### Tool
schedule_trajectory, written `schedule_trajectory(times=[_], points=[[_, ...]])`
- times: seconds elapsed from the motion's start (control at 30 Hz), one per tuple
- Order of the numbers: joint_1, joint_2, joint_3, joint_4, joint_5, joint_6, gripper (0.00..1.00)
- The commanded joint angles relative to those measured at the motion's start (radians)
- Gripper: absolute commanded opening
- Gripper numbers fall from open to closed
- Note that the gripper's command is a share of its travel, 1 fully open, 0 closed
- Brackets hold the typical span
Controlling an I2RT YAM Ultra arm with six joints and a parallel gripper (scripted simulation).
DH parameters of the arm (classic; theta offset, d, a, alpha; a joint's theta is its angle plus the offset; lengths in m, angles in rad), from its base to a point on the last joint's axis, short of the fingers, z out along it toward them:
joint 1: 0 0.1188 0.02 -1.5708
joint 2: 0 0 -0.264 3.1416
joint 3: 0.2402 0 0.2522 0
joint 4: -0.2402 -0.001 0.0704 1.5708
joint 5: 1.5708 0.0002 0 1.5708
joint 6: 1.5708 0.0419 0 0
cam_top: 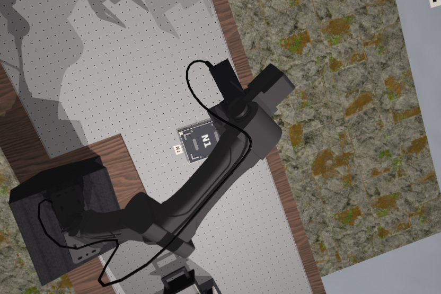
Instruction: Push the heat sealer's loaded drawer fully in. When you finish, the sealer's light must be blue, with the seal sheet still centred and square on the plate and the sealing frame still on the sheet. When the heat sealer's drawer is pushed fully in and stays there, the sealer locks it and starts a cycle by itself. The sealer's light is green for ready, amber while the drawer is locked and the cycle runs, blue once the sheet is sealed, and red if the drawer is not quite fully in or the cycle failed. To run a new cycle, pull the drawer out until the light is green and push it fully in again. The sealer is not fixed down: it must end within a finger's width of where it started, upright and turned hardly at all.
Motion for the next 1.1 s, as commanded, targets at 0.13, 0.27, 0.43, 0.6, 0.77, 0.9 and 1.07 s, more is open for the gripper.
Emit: schedule_trajectory(times=[0.13, 0.27, 0.43, 0.6, 0.77, 0.9, 1.07], points=[[0.009, -0.029, 0.018, 0.001, -0.005, 0.001, 1.00], [0.009, -0.029, 0.018, 0.001, -0.005, 0.001, 1.00], [0.009, -0.029, 0.018, 0.001, -0.005, 0.001, 1.00], [-0.024, 0.012, 0.028, -0.021, 0.004, 0.060, 0.45], [-0.073, -0.024, -0.021, -0.005, -0.021, 0.087, 0.45], [-0.107, 0.028, 0.037, -0.053, -0.021, 0.189, 0.45], [-0.146, -0.014, 0.014, -0.045, -0.035, 0.193, 0.45]])
